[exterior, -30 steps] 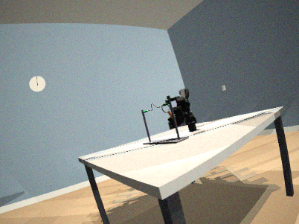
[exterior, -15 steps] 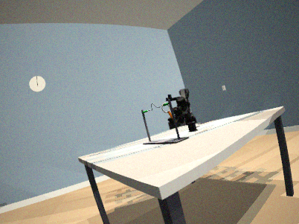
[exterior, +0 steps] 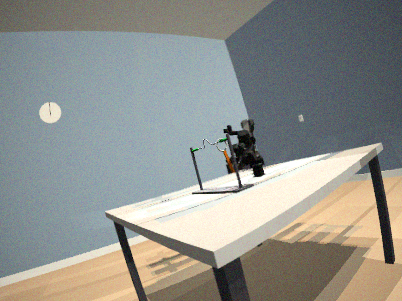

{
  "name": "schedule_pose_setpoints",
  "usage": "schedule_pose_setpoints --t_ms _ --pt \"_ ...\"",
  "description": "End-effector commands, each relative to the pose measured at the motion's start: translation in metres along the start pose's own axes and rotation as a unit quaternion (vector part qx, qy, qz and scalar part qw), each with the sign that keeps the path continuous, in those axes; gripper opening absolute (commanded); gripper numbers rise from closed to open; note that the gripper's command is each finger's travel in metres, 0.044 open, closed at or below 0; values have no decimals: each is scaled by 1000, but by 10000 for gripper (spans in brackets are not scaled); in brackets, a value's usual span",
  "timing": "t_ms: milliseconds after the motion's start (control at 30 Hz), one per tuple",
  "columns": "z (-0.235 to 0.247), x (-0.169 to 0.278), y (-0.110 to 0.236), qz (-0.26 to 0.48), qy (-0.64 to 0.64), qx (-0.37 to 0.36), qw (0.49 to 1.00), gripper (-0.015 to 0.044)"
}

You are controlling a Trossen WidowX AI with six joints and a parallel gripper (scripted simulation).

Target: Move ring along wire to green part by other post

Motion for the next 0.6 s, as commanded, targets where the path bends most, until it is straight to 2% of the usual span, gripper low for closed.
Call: schedule_pose_setpoints --t_ms 0,567 --pt "1 -1 5 -1 -2 1 1000 160" --pt "0 0 49 1 -5 3 1000 160"
Point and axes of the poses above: the point midway between the two fingers, 35 mm back from their tips, its own y axis back along the fingers, its own z axis across the jaws, x = y × z, the point moved 10 cm from there along y, back along the fingers, and after that the axes turned 3 degrees about y, right-handed, at the moved point
